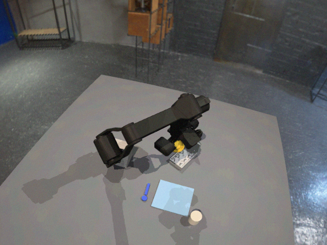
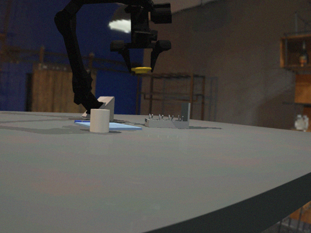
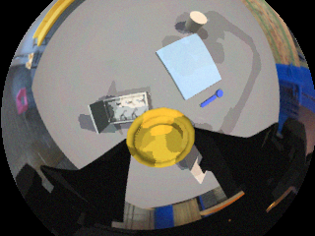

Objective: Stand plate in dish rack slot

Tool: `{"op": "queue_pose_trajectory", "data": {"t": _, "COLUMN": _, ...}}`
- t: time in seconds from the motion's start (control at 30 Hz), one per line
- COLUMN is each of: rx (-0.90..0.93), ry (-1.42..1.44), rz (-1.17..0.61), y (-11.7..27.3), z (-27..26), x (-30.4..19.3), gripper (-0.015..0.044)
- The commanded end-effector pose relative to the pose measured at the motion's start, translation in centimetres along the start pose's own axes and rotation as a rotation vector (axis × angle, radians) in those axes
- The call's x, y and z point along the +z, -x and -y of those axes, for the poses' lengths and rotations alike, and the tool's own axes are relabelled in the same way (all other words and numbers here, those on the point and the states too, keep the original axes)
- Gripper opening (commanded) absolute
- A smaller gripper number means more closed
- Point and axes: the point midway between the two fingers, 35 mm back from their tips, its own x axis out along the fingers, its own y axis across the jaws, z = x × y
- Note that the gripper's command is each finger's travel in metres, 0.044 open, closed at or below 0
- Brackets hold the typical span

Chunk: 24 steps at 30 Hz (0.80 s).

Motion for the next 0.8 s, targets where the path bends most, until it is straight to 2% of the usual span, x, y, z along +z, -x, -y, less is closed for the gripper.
{"op": "queue_pose_trajectory", "data": {"t": 0.0, "rx": 0.027, "ry": 0.049, "rz": -0.054, "y": -1.0, "z": 0.0, "x": -0.1, "gripper": 0.0}}
{"op": "queue_pose_trajectory", "data": {"t": 0.4, "rx": 0.183, "ry": 0.253, "rz": -0.216, "y": -4.3, "z": -0.3, "x": -0.5, "gripper": 0.0}}
{"op": "queue_pose_trajectory", "data": {"t": 0.77, "rx": 0.382, "ry": 0.432, "rz": -0.291, "y": -6.8, "z": -0.7, "x": -0.7, "gripper": 0.0}}
